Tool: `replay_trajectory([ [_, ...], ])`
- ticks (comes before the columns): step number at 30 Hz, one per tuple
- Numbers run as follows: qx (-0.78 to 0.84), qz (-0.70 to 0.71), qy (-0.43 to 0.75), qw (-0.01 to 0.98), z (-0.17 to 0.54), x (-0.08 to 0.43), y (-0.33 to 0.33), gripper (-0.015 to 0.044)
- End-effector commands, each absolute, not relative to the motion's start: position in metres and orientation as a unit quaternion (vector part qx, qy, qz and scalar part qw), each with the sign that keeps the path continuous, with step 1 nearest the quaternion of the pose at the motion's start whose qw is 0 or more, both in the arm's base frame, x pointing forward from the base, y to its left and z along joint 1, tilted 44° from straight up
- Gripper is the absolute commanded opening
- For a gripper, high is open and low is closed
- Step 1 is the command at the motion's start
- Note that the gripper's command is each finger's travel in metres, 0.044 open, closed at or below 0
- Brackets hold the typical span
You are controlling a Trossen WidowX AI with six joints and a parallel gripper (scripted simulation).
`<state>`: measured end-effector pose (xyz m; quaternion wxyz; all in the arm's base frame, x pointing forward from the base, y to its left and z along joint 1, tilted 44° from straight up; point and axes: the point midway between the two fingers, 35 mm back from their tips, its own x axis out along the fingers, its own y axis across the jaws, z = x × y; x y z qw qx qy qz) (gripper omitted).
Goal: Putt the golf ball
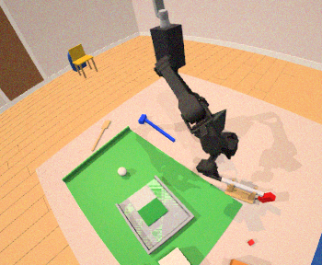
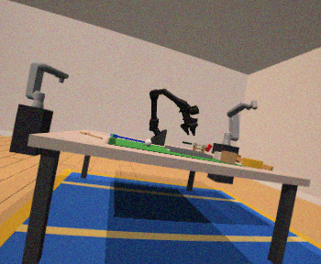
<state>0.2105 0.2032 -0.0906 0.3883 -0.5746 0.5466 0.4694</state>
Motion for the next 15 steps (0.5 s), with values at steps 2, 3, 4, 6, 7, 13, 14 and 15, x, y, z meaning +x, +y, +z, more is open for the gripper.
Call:
replay_trajectory([
  [2, -0.631, 0.445, 0.574, 0.274, -0.089, 0.235, 0.163, 0.044],
  [3, -0.631, 0.445, 0.574, 0.274, -0.089, 0.235, 0.163, 0.044],
  [4, -0.631, 0.445, 0.574, 0.274, -0.089, 0.235, 0.163, 0.044],
  [6, -0.631, 0.445, 0.574, 0.274, -0.089, 0.235, 0.163, 0.044],
  [7, -0.631, 0.445, 0.574, 0.274, -0.089, 0.235, 0.163, 0.044],
  [13, -0.631, 0.445, 0.574, 0.274, -0.099, 0.235, 0.155, 0.044],
  [14, -0.631, 0.445, 0.574, 0.274, -0.103, 0.235, 0.152, 0.044],
  [15, -0.631, 0.444, 0.574, 0.273, -0.106, 0.235, 0.149, 0.044],
])
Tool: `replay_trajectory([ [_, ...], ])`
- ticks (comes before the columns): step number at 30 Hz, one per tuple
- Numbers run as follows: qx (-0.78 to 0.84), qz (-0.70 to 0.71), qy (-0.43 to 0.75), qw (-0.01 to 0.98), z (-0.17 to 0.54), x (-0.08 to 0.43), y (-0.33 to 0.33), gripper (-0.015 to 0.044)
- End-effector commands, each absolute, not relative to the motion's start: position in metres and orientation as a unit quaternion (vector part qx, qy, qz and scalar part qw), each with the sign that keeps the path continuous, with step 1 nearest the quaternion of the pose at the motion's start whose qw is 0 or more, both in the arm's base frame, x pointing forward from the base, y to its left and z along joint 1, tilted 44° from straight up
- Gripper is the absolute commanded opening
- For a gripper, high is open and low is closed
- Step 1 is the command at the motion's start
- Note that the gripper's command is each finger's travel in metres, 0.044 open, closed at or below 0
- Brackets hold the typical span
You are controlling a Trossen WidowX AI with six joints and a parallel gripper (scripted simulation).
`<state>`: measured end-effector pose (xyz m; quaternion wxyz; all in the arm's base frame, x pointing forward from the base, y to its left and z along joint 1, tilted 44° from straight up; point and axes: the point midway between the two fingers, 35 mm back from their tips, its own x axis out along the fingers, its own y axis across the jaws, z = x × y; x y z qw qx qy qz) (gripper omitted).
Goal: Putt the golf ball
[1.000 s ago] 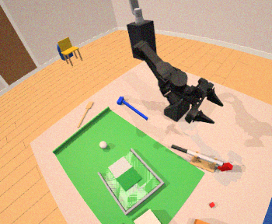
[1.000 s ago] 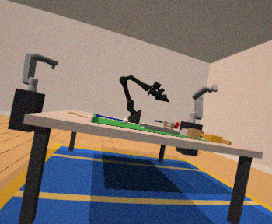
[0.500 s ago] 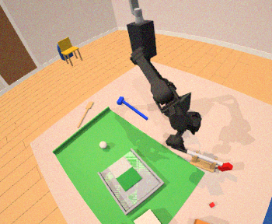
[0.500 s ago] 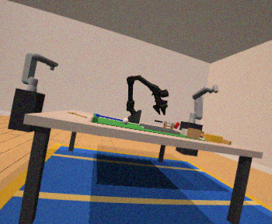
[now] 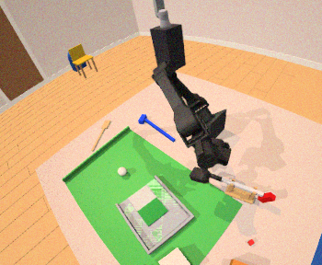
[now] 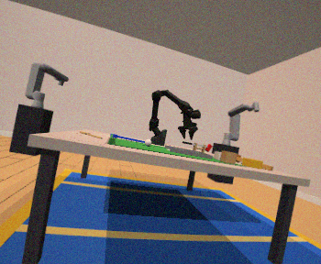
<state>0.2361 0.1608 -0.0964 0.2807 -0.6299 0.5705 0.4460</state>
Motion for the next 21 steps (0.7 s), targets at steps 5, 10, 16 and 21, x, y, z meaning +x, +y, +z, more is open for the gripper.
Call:
replay_trajectory([
  [5, -0.631, 0.444, 0.574, 0.273, -0.109, 0.235, 0.147, 0.044],
  [10, -0.631, 0.444, 0.574, 0.273, -0.124, 0.235, 0.133, 0.044],
  [16, -0.631, 0.444, 0.574, 0.273, -0.125, 0.235, 0.132, 0.044],
  [21, -0.632, 0.444, 0.574, 0.273, -0.129, 0.235, 0.128, 0.044],
])
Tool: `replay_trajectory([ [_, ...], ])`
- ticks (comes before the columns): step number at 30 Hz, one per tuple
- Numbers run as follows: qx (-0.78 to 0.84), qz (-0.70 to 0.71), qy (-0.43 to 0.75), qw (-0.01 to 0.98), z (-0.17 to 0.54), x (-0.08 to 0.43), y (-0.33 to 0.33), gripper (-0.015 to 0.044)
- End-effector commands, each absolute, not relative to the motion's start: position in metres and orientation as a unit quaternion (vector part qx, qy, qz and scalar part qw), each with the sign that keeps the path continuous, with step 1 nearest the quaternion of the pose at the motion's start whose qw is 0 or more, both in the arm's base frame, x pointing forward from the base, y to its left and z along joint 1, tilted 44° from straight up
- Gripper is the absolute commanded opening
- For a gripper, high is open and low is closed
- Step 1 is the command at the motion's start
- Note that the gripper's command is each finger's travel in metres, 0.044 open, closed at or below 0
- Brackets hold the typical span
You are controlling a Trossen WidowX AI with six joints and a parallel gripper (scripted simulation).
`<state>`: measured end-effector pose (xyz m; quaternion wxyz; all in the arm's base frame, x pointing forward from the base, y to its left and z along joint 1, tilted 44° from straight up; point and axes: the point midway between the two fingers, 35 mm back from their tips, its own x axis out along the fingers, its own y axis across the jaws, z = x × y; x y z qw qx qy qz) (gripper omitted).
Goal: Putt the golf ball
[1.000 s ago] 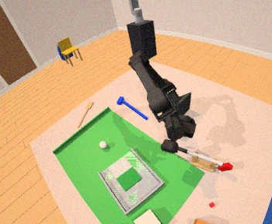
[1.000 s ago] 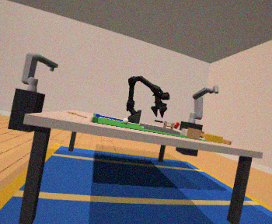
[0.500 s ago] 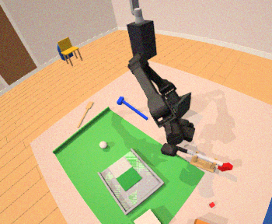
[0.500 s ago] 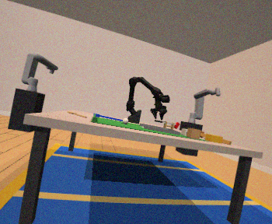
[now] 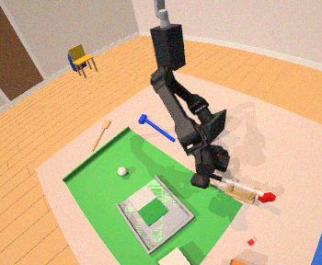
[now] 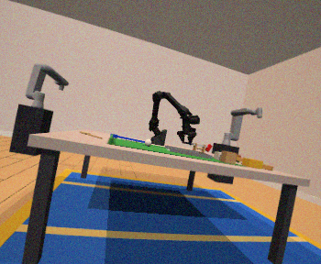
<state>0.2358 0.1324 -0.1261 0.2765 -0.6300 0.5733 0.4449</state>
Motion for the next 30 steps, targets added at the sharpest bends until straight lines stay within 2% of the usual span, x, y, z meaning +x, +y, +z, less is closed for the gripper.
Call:
replay_trajectory([
  [1, -0.632, 0.444, 0.574, 0.273, -0.131, 0.235, 0.126, 0.044],
  [13, -0.632, 0.444, 0.574, 0.273, -0.141, 0.235, 0.116, 0.044],
  [29, -0.63, 0.444, 0.574, 0.276, -0.139, 0.236, 0.119, 0.002],
  [30, -0.63, 0.444, 0.574, 0.276, -0.139, 0.236, 0.119, 0.0013],
])
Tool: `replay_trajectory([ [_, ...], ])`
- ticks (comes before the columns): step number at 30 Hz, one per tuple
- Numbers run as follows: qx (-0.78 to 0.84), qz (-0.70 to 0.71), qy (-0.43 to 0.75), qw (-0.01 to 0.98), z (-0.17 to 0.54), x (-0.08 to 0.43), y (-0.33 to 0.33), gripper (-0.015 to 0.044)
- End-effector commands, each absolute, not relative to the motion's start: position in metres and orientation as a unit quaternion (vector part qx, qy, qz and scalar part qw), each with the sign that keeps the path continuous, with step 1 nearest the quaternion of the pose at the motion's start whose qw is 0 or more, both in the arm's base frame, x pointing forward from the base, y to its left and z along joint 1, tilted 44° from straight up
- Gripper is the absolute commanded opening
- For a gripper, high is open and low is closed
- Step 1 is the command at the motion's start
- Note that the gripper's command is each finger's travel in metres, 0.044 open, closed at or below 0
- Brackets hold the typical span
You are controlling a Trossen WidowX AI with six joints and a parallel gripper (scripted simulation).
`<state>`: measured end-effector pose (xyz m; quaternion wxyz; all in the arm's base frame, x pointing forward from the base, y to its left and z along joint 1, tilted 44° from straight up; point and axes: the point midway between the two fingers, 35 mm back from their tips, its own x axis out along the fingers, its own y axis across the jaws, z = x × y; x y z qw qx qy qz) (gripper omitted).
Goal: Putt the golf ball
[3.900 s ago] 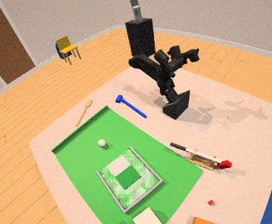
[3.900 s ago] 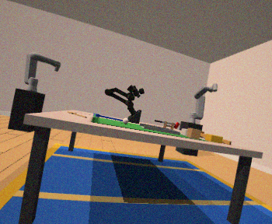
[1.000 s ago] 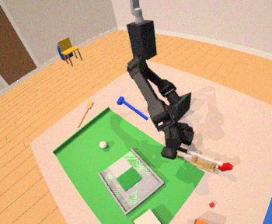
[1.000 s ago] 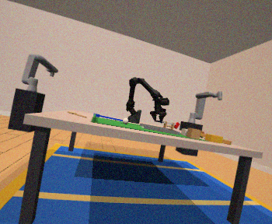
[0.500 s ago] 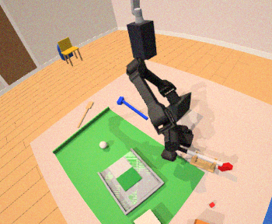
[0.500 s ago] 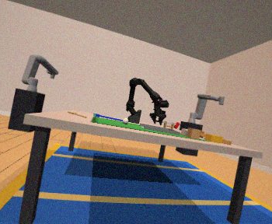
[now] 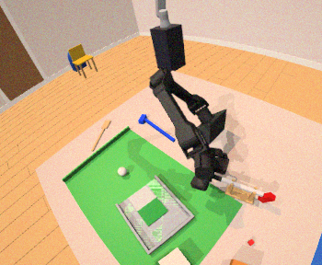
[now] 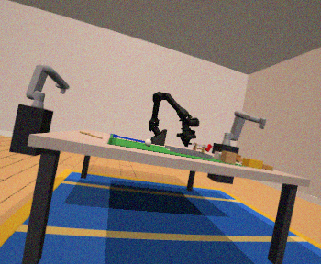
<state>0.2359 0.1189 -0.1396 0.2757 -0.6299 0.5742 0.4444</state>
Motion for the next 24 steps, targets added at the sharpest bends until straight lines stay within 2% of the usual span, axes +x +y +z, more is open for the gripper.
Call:
replay_trajectory([
  [1, -0.63, 0.444, 0.574, 0.276, -0.139, 0.236, 0.119, 0.0007],
  [9, -0.63, 0.445, 0.574, 0.276, -0.132, 0.237, 0.127, 0.0],
  [24, -0.629, 0.446, 0.574, 0.276, -0.067, 0.234, 0.189, 0.0],
])
